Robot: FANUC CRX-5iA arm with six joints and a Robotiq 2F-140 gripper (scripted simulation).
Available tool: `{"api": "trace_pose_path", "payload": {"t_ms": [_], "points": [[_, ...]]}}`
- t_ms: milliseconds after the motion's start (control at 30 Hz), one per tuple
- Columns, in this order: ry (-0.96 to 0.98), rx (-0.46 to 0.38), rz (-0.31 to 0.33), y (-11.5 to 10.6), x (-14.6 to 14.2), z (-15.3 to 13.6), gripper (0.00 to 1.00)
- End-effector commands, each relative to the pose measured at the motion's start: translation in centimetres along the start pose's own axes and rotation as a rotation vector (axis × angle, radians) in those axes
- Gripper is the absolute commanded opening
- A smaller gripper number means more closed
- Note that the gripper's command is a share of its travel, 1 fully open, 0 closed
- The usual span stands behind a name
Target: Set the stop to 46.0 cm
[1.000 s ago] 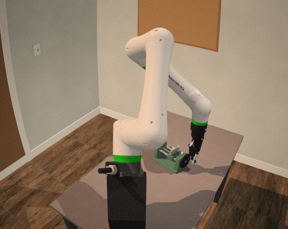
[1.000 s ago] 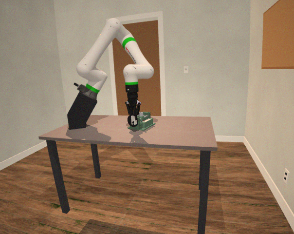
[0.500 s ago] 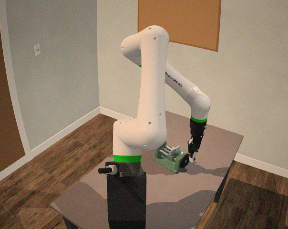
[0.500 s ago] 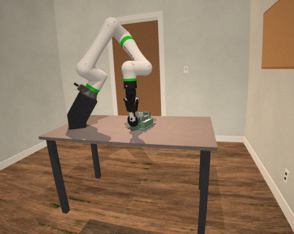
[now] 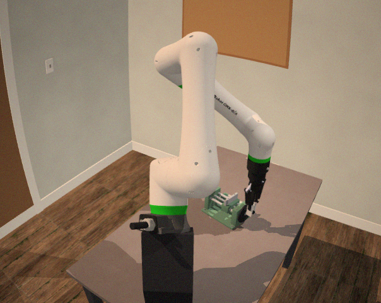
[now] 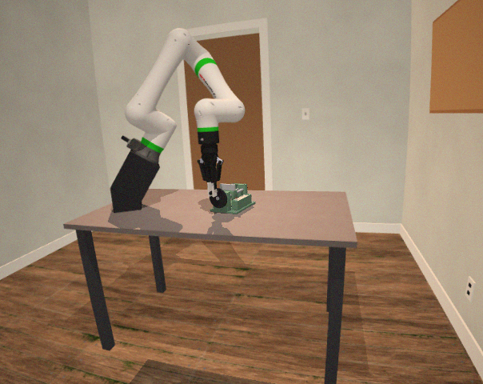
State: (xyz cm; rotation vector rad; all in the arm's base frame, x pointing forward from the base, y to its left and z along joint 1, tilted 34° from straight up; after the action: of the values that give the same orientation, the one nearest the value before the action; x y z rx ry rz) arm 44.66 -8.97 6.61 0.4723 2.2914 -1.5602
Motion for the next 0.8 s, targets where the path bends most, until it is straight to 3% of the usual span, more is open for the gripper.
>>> {"api": "trace_pose_path", "payload": {"t_ms": [0,367,767], "points": [[0.0,0.0,0.0,0.1,0.6,-0.1,0.04],[0.0,0.0,0.0,2.4,2.7,-0.4,0.04],[0.0,0.0,0.0,4.4,2.8,-0.4,0.04]]}}
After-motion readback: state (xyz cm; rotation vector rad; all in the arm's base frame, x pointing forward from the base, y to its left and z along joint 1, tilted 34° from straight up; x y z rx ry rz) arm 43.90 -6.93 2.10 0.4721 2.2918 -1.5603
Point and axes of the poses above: the point where the finger pads meet when closed, its own y axis out along the fingers, its own x axis across the jaws, z = x × y, the point moved 2 cm from there along -y, back along the fingers, and after that the axes turned 8 degrees about -y, right-handed, at the moved point
